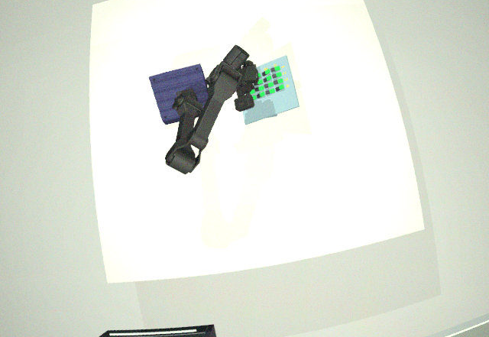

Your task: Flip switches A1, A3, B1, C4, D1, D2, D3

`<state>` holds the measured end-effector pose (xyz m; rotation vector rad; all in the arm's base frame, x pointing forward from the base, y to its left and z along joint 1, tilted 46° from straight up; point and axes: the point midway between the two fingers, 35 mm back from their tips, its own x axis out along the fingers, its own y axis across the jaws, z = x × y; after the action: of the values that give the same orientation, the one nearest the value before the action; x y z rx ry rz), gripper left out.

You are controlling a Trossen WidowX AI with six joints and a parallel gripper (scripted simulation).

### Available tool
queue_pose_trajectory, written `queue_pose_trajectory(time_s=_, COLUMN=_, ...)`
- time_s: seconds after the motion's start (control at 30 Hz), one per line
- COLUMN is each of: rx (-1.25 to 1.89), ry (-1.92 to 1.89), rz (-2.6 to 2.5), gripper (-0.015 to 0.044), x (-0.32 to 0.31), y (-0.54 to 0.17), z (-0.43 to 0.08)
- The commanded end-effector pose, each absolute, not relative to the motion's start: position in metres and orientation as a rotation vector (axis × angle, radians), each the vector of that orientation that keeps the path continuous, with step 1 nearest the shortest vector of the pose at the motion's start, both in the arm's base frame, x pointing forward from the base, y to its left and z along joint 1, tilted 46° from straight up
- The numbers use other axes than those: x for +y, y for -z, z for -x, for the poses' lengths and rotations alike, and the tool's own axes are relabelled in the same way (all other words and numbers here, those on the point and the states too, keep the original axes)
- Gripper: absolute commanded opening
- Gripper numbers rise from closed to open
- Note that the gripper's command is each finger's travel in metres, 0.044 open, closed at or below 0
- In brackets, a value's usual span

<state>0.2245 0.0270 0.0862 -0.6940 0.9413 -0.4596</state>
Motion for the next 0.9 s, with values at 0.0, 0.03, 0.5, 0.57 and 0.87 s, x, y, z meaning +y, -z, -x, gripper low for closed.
queue_pose_trajectory(time_s=0.0, rx=0.938, ry=0.461, rz=0.698, gripper=0.0, x=0.02, y=-0.089, z=-0.222)
queue_pose_trajectory(time_s=0.03, rx=0.942, ry=0.462, rz=0.697, gripper=0.0, x=0.018, y=-0.087, z=-0.225)
queue_pose_trajectory(time_s=0.5, rx=0.959, ry=0.473, rz=0.695, gripper=0.0, x=-0.007, y=-0.066, z=-0.246)
queue_pose_trajectory(time_s=0.57, rx=0.958, ry=0.473, rz=0.695, gripper=0.0, x=-0.008, y=-0.066, z=-0.246)
queue_pose_trajectory(time_s=0.87, rx=0.959, ry=0.473, rz=0.694, gripper=0.0, x=-0.014, y=-0.06, z=-0.252)
